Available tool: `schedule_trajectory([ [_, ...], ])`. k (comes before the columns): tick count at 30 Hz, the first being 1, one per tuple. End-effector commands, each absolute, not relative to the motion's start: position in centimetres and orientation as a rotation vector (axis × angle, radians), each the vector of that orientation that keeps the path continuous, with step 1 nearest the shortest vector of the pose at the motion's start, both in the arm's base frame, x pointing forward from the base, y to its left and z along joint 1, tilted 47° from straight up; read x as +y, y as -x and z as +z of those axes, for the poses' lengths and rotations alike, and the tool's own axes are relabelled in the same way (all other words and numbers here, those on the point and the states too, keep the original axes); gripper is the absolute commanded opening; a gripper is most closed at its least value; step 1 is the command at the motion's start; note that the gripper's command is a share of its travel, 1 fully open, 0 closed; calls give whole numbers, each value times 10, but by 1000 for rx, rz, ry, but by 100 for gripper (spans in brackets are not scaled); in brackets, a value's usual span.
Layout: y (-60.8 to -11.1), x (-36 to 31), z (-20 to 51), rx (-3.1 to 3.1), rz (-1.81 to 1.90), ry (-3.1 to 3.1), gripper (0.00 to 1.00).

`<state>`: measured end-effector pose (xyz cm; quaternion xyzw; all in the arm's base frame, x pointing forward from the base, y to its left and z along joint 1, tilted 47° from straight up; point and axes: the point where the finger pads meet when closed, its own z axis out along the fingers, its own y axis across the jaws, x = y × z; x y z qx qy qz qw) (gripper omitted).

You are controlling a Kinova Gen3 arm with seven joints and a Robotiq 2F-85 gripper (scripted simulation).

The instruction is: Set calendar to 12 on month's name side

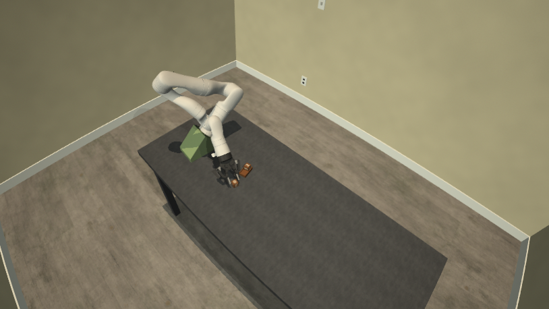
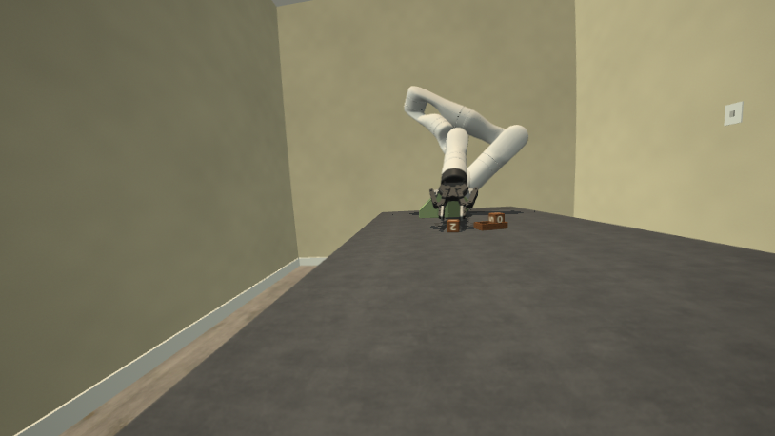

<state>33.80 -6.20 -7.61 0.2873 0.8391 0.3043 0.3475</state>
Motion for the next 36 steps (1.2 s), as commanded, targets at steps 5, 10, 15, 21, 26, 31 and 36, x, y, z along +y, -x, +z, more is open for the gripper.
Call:
schedule_trajectory([
  [5, -340, -51, -82, 2172, 805, -748, 46],
  [10, -341, -48, -85, 2172, 805, -748, 46],
  [15, -341, -45, -87, 2172, 805, -748, 46],
  [21, -341, -44, -88, 2172, 805, -748, 46],
  [26, -341, -44, -88, 2172, 805, -748, 46],
  [31, -341, -44, -88, 2172, 805, -748, 46],
  [36, -341, -44, -88, 2172, 805, -748, 46],
])
